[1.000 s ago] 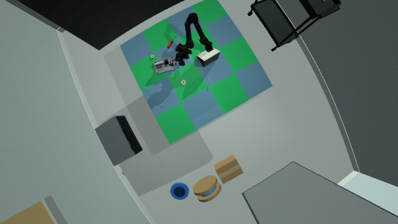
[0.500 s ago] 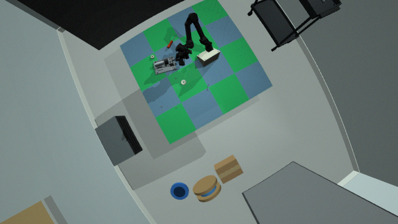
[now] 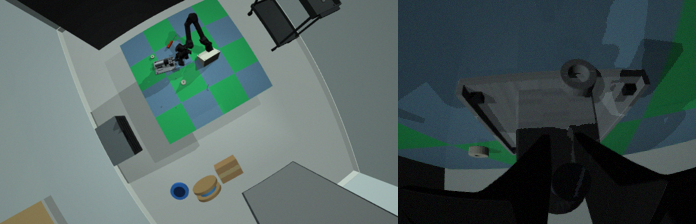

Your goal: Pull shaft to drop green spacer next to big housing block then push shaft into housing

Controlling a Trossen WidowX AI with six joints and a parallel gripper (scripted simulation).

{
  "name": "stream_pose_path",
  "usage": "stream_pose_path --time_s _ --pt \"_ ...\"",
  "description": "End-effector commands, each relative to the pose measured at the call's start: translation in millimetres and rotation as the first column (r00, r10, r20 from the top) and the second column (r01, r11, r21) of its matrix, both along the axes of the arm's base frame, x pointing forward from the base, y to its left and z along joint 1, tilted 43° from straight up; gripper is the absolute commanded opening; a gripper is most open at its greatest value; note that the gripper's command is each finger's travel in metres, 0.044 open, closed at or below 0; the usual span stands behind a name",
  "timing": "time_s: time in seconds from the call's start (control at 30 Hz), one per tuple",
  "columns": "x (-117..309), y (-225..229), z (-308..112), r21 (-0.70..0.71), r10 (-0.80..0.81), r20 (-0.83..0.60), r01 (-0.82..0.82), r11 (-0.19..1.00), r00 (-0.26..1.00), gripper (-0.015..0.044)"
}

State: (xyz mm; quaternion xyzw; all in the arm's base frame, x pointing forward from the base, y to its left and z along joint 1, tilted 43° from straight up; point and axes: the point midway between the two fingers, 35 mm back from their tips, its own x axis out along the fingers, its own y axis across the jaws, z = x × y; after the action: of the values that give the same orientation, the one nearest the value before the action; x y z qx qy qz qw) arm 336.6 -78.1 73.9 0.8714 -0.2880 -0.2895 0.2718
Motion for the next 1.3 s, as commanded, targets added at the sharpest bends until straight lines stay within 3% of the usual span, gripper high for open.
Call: stream_pose_path --time_s 0.0,1.27 --pt "2.4 -0.6 -0.3 -0.001 -0.001 -0.002 0.001 1.000 1.000 0.0000" --pt "15.5 -4.0 3.2 -0.001 -0.001 -0.001 0.001 1.000 1.000 0.0000"
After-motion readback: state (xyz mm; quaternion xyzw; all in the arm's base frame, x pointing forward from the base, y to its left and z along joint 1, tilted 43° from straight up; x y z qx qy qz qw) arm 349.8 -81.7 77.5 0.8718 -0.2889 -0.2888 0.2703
